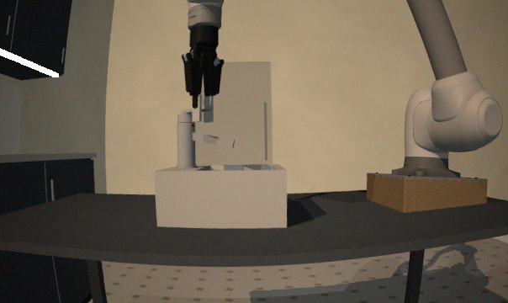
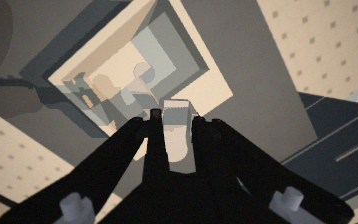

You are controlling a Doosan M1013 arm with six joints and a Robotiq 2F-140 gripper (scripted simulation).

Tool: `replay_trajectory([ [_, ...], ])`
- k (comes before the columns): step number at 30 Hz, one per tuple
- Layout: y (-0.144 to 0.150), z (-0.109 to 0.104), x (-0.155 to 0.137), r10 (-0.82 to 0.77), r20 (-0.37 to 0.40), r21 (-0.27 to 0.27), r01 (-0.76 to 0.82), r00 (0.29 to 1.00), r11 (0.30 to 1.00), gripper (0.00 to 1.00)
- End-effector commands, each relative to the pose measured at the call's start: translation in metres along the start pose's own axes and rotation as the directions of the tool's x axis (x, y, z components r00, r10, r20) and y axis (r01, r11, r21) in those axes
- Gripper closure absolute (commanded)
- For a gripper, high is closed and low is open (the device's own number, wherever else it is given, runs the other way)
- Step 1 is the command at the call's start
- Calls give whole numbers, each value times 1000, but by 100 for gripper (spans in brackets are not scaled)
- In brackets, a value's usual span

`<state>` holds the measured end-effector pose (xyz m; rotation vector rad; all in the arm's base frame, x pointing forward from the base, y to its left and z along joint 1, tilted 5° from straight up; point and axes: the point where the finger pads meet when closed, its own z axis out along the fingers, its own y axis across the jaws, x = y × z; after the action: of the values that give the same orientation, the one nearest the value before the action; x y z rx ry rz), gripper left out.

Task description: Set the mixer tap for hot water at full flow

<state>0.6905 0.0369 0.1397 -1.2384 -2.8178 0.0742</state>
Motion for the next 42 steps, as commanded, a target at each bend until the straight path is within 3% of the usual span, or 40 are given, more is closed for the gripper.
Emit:
replay_trajectory([
  [1,0,0,0,0,0,0,0,1000,1000,100],
  [19,0,-21,-10,0,0,0,0,1000,1000,100],
  [42,0,-22,-11,0,0,0,0,1000,1000,100],
])
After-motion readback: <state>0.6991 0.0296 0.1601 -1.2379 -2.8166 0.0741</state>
